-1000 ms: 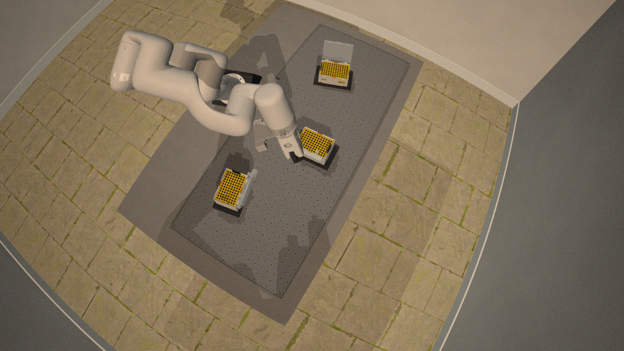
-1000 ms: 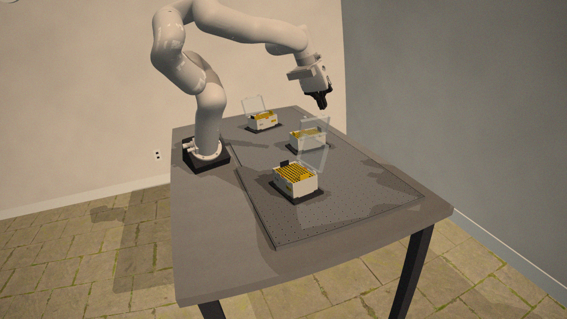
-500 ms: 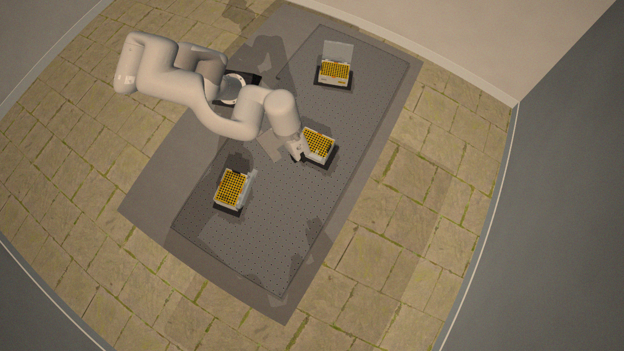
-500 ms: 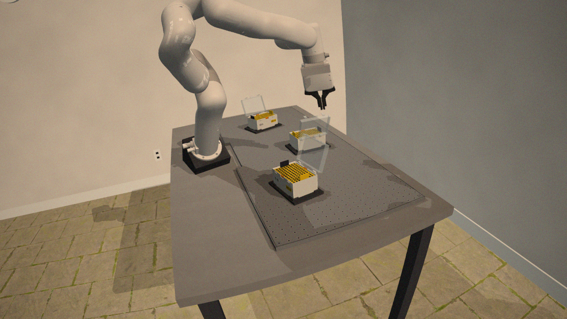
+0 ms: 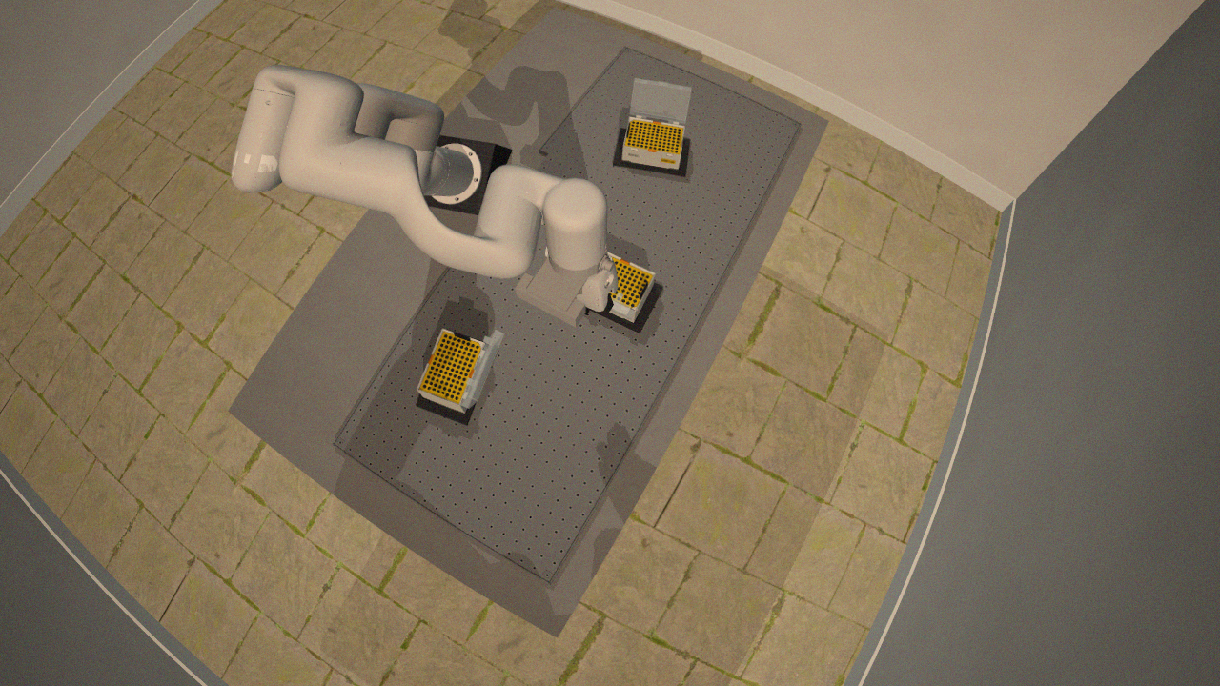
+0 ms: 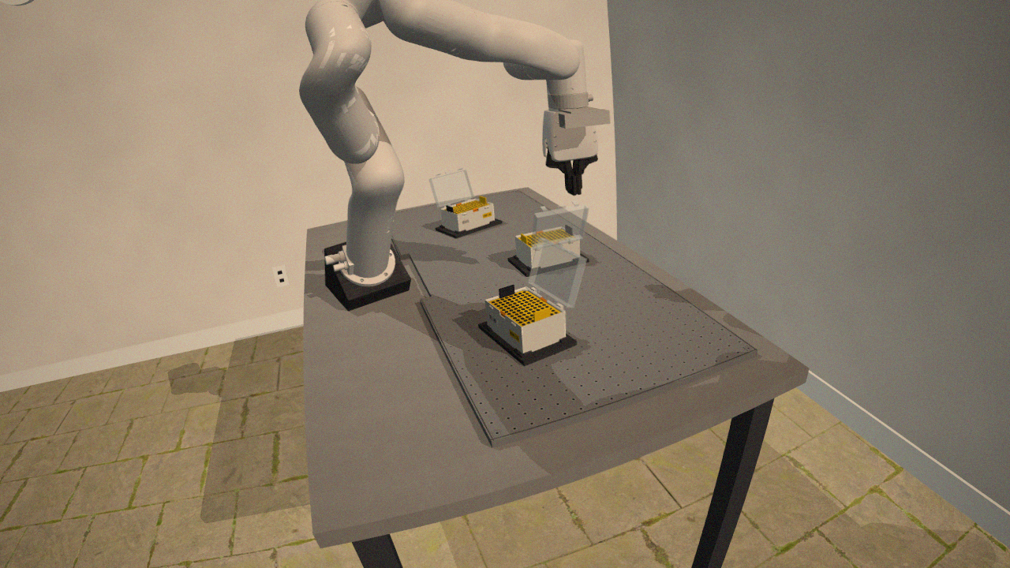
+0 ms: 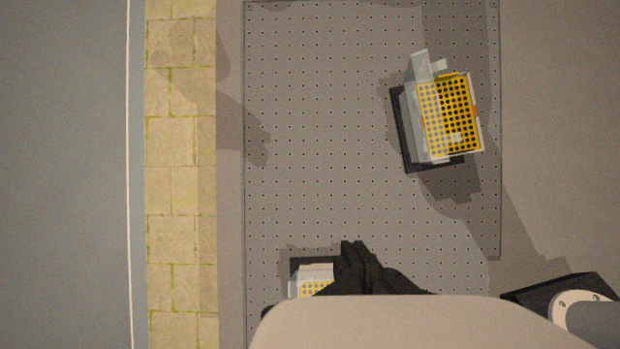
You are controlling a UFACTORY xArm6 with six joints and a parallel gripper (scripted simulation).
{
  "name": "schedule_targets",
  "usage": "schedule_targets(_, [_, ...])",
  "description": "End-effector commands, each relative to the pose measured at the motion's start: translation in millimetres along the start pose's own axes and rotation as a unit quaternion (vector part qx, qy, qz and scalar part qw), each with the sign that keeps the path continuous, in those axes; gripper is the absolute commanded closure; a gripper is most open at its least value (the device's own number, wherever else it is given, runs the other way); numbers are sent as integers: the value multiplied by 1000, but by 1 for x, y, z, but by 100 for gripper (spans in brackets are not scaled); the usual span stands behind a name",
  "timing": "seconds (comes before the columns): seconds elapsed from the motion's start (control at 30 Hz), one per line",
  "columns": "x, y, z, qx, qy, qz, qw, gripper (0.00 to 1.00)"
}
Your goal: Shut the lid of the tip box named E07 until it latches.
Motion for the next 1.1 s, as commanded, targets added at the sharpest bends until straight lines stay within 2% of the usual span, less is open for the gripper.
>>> schedule_targets(0.0, [-2,-1,-1,0,8,-26,1000,100])
schedule_targets(0.5, [-2,-1,-1,0,8,-26,1000,100])
schedule_targets(1.07, [-1,-1,24,0,8,-26,1000,100])
Point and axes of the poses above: the point where the finger pads meet when closed, its own z axis out along the fingers, its own x axis across the jaws, y = z × x, the point moved 5 cm from there along -z, back along the fingers, and after that the axes turned 14 degrees about -z, right-handed, at the moved point
